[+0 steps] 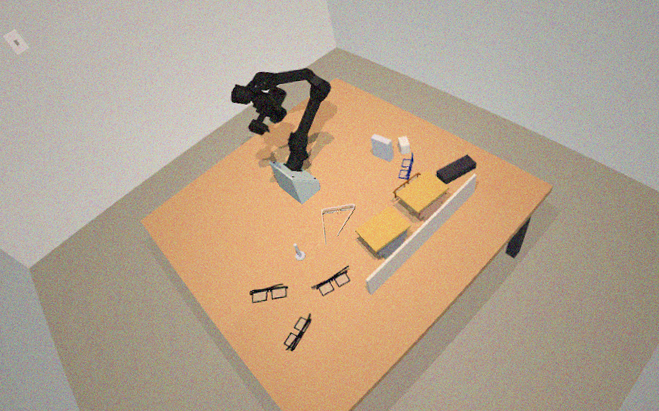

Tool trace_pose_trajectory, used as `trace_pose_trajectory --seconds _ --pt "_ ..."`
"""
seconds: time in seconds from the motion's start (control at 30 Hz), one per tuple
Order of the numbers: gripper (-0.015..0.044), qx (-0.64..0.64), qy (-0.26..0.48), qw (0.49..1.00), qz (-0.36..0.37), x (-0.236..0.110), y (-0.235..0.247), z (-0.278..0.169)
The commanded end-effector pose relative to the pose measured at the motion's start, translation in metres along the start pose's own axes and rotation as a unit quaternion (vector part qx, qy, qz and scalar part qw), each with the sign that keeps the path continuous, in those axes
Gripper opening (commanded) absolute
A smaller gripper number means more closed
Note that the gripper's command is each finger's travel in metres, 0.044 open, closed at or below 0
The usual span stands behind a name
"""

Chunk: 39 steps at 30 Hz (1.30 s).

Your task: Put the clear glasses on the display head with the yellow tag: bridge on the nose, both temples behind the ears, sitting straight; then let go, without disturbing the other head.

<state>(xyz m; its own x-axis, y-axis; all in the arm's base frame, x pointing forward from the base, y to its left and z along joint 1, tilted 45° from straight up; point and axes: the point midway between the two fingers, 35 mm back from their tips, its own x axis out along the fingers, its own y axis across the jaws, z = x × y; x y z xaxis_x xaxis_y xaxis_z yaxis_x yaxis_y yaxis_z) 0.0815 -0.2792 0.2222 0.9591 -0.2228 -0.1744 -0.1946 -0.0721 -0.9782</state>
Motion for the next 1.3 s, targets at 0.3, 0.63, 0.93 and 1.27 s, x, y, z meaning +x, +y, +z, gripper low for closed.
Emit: trace_pose_trajectory --seconds 0.3,0.63,0.93,1.27 --pt "0.0387 -0.008 -0.008 1.000 0.003 0.004 0.002 0.002" --pt "0.0200 -0.230 -0.242 0.942 0.045 0.094 0.054 0.066" --pt "0.0200 -0.420 -0.482 0.769 -0.008 0.151 0.105 0.172" --pt "0.0200 -0.560 -0.681 0.444 -0.159 0.158 0.170 0.293"
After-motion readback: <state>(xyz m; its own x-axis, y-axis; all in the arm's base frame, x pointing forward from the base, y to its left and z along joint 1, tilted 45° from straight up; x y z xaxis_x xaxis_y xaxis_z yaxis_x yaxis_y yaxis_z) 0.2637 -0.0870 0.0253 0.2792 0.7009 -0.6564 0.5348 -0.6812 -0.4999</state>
